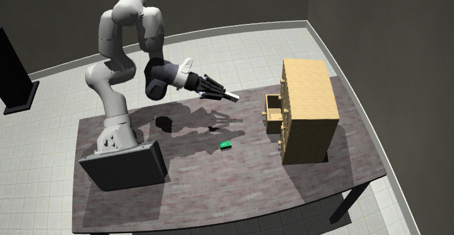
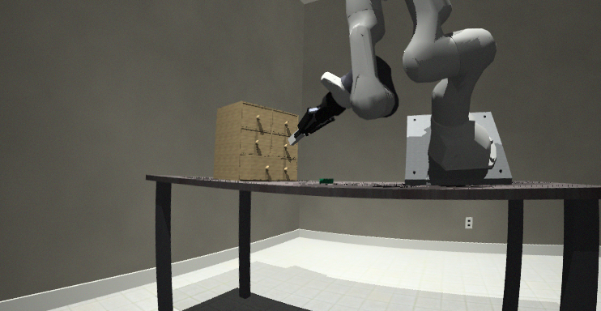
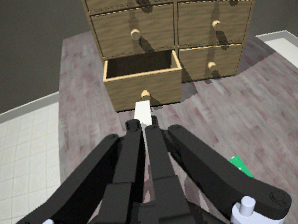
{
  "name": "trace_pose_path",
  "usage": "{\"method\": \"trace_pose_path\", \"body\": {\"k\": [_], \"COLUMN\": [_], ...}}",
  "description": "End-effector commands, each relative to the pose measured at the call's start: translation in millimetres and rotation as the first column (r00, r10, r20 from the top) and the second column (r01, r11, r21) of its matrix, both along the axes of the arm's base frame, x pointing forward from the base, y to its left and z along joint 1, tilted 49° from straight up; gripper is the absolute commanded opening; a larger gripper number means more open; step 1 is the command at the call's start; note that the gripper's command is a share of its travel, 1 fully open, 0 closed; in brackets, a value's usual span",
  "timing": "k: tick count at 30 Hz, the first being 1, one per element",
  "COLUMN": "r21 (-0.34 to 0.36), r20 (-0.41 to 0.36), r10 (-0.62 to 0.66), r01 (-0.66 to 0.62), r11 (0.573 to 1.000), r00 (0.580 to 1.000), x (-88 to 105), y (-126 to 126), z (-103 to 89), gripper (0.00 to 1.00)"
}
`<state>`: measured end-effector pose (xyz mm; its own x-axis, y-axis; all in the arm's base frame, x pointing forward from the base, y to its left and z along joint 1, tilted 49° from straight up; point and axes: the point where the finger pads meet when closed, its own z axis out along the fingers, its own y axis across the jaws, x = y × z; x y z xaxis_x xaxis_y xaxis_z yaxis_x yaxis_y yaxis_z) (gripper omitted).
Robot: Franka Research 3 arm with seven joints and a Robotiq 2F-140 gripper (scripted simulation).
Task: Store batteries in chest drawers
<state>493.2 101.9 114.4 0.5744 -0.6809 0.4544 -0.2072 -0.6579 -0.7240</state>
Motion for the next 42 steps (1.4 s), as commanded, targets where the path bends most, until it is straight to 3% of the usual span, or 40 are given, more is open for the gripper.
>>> {"method": "trace_pose_path", "body": {"k": [1,11,22,30,42], "r21": [-0.005,-0.005,-0.005,-0.005,-0.005], "r20": [0.004,0.004,0.004,0.004,0.004], "r10": [-0.005,-0.005,-0.005,-0.005,-0.005], "r01": [0.005,0.005,0.005,0.005,0.005], "r11": [1.0,1.0,1.0,1.0,1.0], "r00": [1.0,1.0,1.0,1.0,1.0], "x": [2.0,9.9,38.6,52.2,55.9], "y": [-2,8,42,59,63], "z": [0.0,-11.1,-51.1,-70.2,-75.4], "gripper": [0.0,0.0,0.0,0.0,0.0]}}
